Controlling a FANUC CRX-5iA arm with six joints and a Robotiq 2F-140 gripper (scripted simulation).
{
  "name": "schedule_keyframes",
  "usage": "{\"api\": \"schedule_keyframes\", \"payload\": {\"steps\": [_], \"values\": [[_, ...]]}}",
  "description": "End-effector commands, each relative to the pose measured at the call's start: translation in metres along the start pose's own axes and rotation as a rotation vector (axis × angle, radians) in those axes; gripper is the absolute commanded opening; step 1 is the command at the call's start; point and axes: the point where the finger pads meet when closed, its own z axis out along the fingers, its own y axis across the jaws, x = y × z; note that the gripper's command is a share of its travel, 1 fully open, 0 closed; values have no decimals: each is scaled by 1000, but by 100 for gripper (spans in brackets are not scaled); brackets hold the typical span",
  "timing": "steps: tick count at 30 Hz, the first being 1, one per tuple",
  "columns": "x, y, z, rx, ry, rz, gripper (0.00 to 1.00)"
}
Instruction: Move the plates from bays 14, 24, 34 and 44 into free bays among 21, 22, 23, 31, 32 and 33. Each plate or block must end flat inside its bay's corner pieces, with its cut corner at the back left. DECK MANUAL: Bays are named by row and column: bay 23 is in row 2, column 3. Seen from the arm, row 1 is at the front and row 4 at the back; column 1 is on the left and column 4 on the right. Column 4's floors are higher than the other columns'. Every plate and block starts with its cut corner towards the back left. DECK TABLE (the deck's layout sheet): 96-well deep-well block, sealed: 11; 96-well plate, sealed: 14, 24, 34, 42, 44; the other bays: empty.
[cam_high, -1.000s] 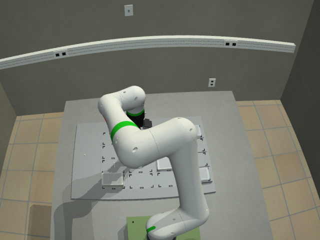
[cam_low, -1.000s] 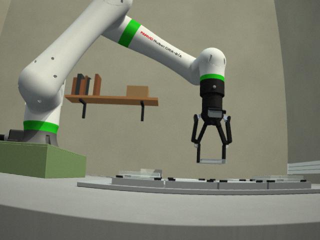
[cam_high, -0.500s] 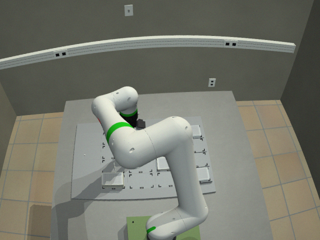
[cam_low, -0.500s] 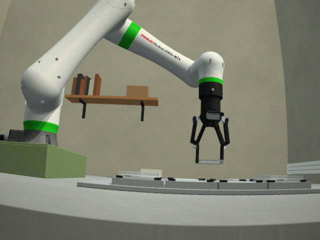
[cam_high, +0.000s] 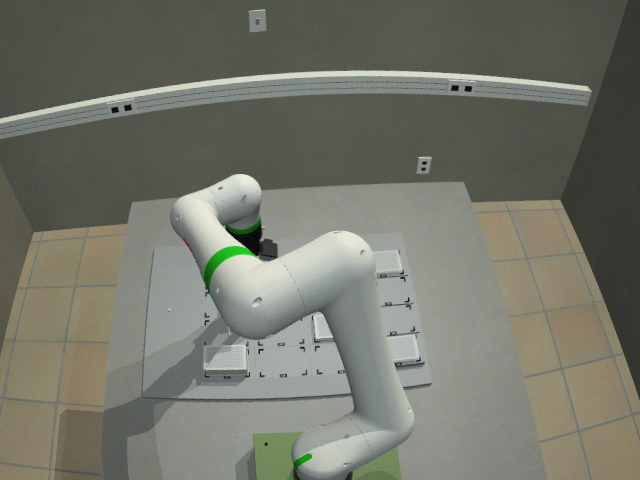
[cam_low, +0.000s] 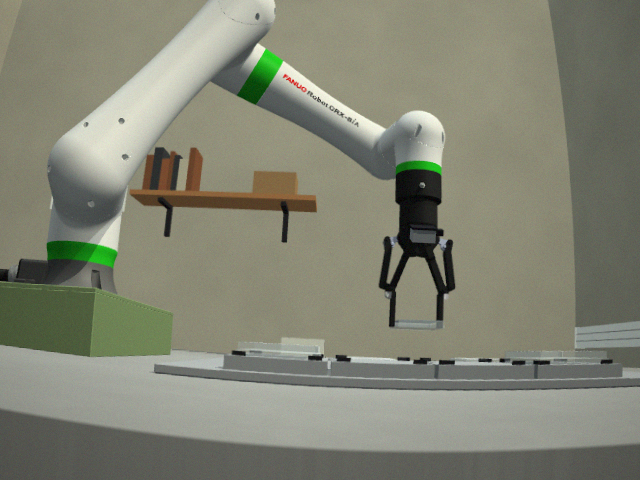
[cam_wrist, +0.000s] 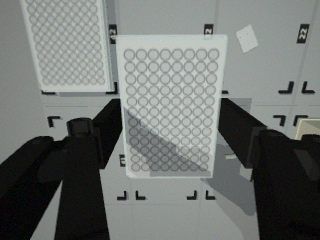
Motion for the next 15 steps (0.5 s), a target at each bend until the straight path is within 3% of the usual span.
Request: {"api": "schedule_keyframes", "payload": {"steps": [1, 15], "values": [[-10, -1, -1, 2, 0, 0, 10], [-42, -1, -1, 2, 0, 0, 10]]}}
